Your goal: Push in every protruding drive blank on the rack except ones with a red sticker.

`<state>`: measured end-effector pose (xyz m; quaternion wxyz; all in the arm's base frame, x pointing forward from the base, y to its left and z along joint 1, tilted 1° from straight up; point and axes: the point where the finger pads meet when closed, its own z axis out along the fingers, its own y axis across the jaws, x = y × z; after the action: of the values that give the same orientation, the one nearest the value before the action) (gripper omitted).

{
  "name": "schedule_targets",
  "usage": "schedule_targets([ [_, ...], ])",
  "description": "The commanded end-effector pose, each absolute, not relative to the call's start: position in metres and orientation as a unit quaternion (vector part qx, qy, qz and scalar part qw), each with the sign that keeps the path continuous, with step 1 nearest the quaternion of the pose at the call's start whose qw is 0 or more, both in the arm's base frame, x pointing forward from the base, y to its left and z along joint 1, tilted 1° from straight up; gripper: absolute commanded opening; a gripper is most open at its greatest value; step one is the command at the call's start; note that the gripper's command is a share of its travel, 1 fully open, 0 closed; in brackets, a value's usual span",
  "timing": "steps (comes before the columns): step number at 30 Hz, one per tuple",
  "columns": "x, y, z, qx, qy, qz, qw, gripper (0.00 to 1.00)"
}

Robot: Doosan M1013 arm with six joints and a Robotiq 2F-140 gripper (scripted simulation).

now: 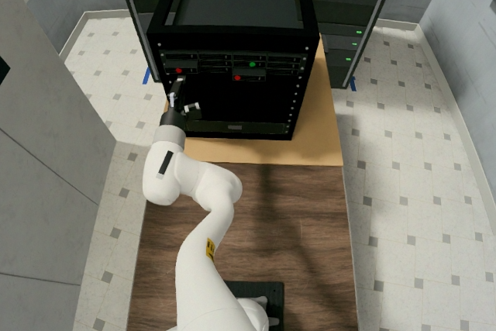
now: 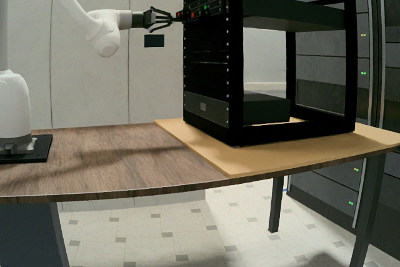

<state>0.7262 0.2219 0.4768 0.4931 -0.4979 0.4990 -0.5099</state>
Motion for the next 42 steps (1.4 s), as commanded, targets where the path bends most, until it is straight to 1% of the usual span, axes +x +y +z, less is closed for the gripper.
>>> schedule_targets([
  [1,0.7265,0.2219,0.4778,-0.498,0.499,-0.51,0.493,0.1],
  [42,0.7311,0.2218,0.4778,-0.498,0.499,-0.51,0.493,0.1],
])
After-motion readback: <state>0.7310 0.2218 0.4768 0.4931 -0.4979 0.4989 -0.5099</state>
